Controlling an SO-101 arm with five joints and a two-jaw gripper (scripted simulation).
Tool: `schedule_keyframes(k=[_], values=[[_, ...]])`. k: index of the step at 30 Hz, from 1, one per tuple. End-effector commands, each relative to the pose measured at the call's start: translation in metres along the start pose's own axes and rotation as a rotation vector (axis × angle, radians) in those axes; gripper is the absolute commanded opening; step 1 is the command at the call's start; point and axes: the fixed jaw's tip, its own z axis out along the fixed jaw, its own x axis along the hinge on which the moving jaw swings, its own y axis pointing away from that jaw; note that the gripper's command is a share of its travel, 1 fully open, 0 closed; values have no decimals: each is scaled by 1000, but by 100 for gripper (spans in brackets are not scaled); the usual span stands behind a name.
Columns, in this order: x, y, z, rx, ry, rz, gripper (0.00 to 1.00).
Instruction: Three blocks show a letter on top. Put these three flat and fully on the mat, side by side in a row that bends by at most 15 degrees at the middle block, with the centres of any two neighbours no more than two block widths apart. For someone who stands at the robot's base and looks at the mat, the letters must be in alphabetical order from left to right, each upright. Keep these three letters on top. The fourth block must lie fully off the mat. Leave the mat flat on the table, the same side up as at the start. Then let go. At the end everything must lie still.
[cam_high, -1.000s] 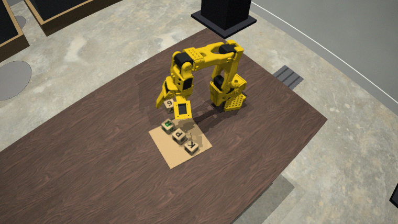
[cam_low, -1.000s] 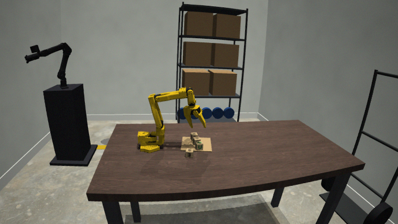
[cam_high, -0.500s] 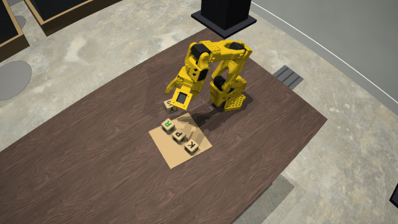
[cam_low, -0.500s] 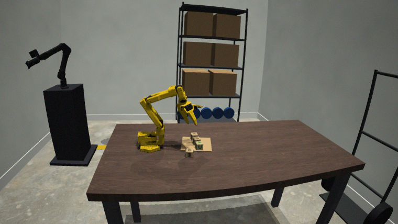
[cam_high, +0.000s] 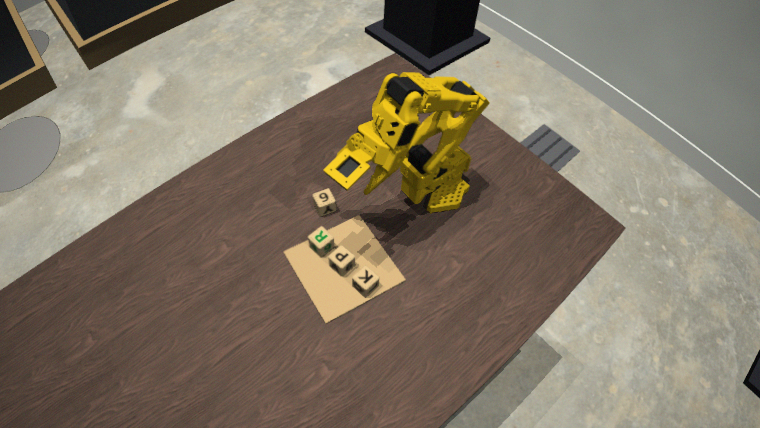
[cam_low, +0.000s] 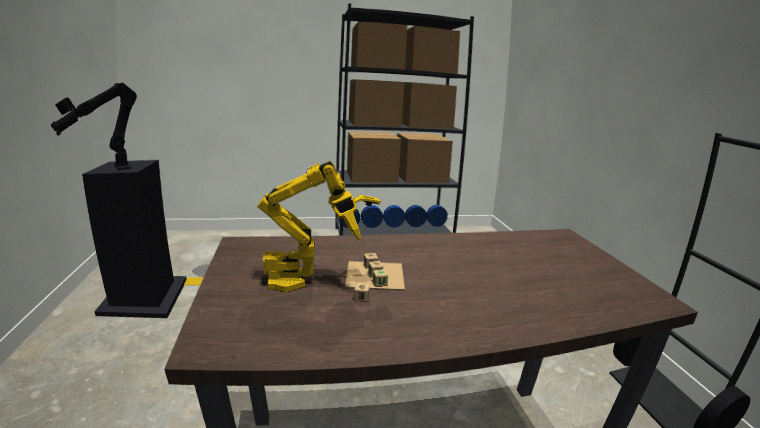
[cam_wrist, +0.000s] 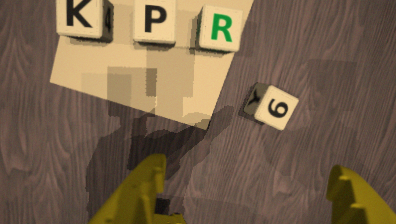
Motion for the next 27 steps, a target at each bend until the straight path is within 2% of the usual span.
schedule_keyframes(k=[1,9,27], values=[[-5,1,-9,9,-77,52,36],[-4,2,-10,6,-94,124,36],[-4,2,-10,6,-95,132,36]])
